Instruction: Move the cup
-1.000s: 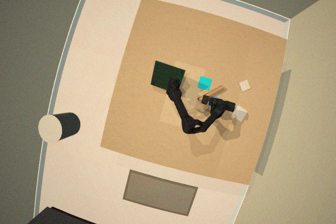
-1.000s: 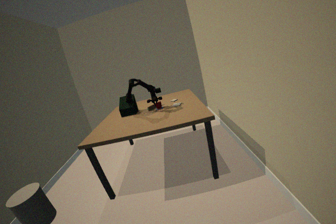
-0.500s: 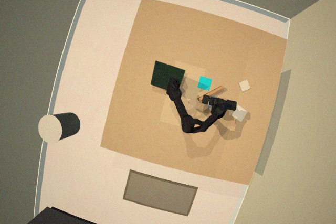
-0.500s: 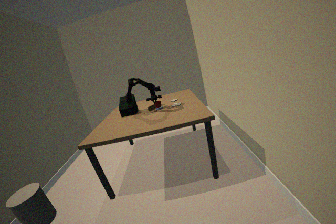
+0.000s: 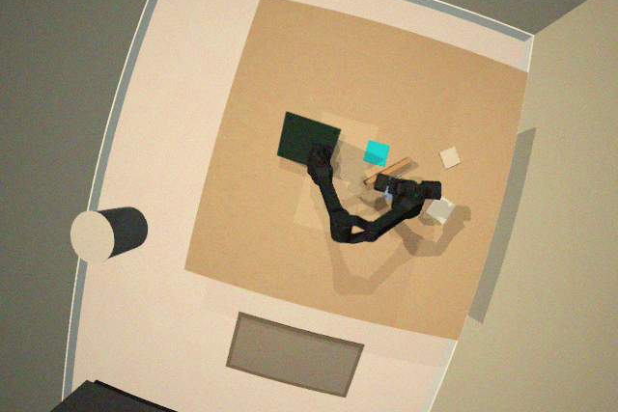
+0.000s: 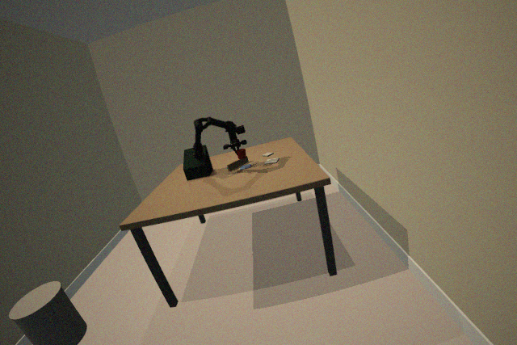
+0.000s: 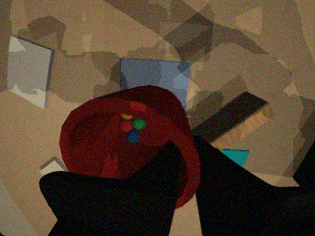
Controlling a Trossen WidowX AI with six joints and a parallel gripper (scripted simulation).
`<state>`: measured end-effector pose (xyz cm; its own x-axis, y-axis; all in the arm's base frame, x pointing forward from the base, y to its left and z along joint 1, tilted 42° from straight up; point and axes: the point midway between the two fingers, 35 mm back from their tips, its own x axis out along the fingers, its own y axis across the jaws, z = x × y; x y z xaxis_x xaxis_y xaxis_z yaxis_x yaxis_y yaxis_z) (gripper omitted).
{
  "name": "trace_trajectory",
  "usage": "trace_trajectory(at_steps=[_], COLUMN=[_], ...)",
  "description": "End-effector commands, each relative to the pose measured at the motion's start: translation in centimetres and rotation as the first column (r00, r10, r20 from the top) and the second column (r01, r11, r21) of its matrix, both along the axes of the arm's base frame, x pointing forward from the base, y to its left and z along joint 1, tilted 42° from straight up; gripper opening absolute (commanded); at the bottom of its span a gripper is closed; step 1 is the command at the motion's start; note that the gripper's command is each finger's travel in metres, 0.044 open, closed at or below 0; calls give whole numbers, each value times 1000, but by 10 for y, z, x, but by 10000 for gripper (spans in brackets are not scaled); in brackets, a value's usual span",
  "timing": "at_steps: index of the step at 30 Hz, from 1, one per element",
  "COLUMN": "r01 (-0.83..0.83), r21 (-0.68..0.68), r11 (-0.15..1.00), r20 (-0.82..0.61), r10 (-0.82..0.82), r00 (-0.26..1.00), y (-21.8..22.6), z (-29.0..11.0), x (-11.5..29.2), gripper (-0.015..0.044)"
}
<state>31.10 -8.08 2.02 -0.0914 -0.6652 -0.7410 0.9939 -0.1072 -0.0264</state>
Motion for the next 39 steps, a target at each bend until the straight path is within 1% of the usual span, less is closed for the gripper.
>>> trace_trajectory(at_steps=[1,24,39], r01=[5,1,4], r21=[4,0,6], r11=[1000,1000,1000], r20=[9,4,7], r10=[-5,-1,-4], r00=[1000,1000,1000], y=[4,3,27], z=[4,3,-14], x=[0,-1,-23], gripper=[0,0,0])
